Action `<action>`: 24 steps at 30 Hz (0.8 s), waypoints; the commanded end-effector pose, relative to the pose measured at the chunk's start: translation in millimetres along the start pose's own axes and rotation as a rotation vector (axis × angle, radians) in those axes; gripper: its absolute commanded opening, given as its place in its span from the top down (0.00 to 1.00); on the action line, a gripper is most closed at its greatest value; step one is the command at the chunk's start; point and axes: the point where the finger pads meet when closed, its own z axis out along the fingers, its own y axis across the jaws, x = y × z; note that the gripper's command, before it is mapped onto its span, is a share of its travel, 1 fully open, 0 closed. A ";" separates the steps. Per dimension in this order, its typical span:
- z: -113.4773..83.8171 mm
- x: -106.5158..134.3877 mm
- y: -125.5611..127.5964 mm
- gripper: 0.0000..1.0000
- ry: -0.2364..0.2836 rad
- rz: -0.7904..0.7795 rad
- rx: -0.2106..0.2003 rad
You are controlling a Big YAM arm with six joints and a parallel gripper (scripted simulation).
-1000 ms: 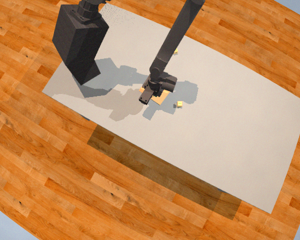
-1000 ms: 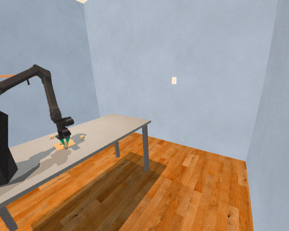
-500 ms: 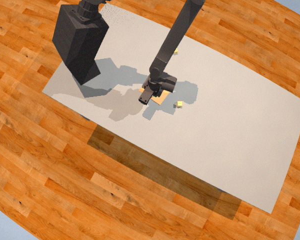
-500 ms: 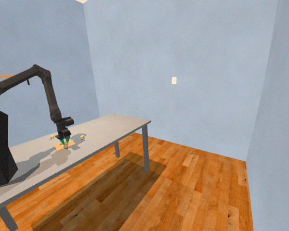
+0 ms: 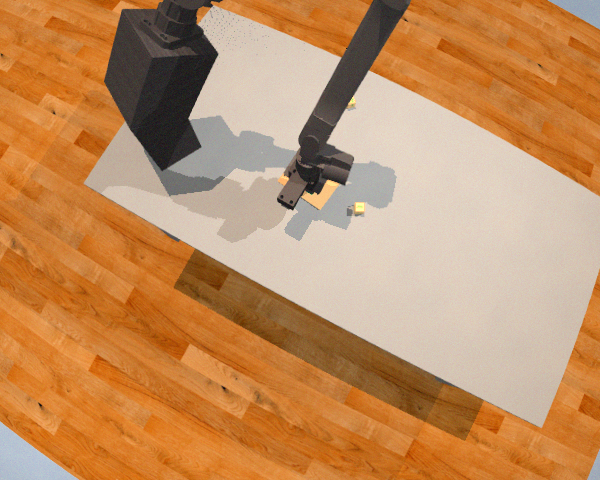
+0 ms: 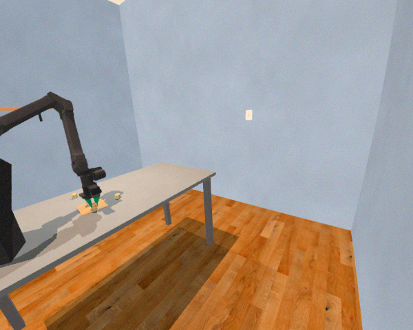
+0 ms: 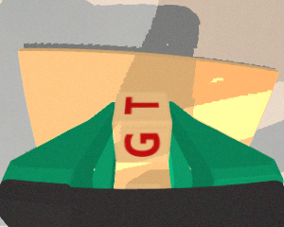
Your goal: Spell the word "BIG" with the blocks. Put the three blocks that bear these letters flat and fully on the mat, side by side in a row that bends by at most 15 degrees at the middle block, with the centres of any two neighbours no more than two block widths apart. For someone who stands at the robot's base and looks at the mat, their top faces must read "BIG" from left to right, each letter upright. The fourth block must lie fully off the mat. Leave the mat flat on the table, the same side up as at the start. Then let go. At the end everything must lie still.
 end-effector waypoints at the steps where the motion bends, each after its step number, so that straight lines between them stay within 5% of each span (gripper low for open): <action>1: -1.9 -10.3 -0.6 0.80 -0.008 0.018 -0.004; 24: 6.7 -1.2 -1.2 0.80 -0.003 0.004 -0.001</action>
